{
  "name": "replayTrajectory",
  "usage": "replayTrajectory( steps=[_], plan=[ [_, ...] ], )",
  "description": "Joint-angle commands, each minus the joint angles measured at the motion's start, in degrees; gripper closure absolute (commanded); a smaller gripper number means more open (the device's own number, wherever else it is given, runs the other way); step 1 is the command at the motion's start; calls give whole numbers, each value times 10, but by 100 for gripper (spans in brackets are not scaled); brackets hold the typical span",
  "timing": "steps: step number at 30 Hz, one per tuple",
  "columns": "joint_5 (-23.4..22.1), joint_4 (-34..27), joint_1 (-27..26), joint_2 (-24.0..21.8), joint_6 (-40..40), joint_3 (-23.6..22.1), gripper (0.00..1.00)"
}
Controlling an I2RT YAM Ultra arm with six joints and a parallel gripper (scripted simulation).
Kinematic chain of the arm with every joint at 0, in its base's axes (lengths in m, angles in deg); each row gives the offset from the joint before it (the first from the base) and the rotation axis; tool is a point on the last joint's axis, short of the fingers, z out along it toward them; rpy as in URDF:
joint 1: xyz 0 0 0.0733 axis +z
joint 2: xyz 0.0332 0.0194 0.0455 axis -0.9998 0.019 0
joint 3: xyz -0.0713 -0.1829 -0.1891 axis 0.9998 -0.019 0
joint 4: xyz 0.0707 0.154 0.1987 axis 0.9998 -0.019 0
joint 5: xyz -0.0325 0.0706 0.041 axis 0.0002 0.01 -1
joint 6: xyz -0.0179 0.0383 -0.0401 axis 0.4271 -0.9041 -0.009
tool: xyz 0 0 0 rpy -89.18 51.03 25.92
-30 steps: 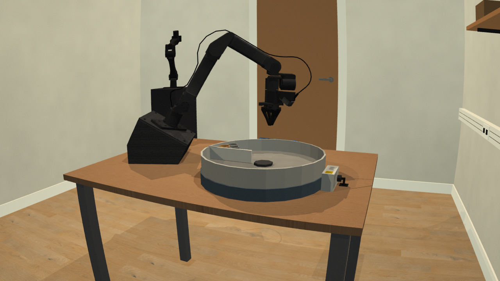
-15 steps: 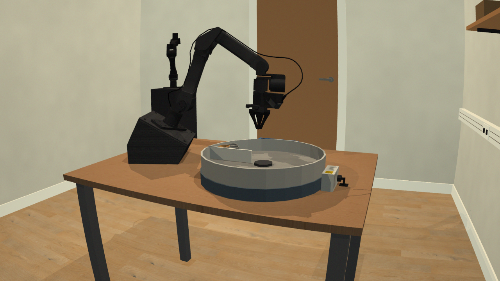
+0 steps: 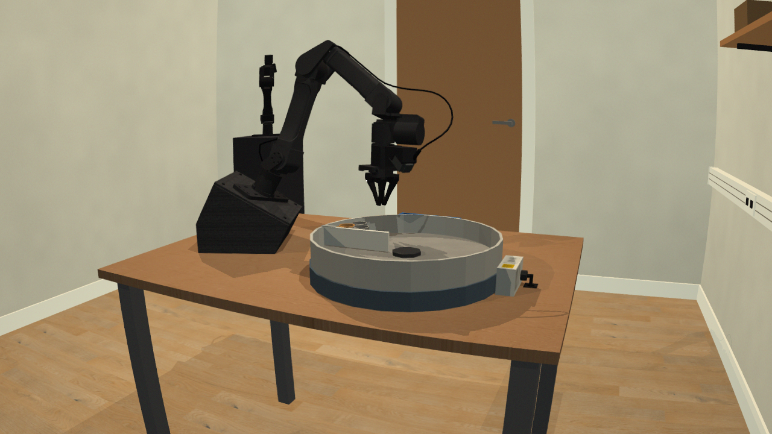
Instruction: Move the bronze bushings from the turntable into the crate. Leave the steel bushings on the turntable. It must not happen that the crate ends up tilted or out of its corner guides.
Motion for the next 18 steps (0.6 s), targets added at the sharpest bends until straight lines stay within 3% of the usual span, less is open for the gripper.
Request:
replayTrajectory(
  steps=[1, 4, 8, 11, 13, 18],
  plan=[
    [-37, 13, -47, 6, 50, -1, 85],
    [-54, 12, -84, 2, 73, -16, 85],
    [-71, 8, -128, 25, 102, 6, 85],
    [-75, 7, -136, 9, 109, 8, 85],
    [-81, 9, -152, 35, 119, 8, 85],
    [-91, 6, -176, 28, 135, 9, 85]
  ],
)
